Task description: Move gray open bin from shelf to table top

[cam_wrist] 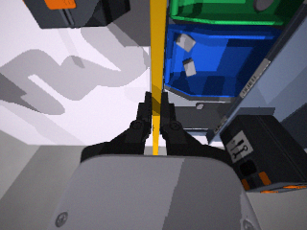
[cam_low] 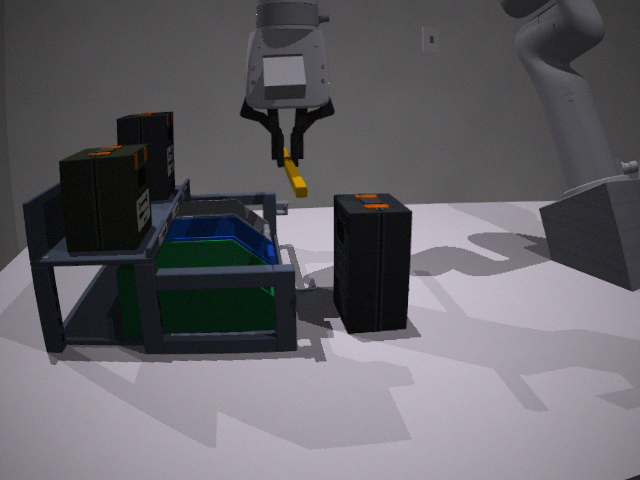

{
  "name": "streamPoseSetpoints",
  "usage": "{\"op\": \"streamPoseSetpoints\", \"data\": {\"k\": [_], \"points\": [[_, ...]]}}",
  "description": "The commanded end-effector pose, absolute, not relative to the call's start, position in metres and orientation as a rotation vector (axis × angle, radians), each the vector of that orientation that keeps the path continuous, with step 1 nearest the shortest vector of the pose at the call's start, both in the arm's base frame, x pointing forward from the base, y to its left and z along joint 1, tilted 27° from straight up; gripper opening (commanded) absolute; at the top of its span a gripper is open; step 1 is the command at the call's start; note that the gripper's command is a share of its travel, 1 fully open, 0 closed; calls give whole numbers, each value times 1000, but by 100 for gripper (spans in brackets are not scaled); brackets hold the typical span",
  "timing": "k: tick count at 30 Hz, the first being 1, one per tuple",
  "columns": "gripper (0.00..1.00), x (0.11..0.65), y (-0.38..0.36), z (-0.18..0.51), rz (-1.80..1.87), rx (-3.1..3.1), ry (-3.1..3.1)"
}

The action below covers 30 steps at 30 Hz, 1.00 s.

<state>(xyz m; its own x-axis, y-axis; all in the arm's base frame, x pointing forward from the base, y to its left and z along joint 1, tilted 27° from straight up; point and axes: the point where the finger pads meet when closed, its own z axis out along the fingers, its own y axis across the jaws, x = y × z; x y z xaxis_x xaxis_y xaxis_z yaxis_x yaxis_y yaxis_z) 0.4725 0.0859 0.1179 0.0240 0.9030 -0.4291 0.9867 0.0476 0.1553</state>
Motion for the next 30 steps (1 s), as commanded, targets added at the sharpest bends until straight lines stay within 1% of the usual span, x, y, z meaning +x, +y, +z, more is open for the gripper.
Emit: {"op": "streamPoseSetpoints", "data": {"k": [1, 8, 13, 25, 30], "points": [[0, 474, 87, 119, -266, 1895, 1919], [0, 474, 87, 119, -266, 1895, 1919], [0, 435, 78, 116, -266, 1895, 1919], [0, 435, 78, 116, -266, 1895, 1919], [0, 397, 69, 113, -266, 1895, 1919]]}}
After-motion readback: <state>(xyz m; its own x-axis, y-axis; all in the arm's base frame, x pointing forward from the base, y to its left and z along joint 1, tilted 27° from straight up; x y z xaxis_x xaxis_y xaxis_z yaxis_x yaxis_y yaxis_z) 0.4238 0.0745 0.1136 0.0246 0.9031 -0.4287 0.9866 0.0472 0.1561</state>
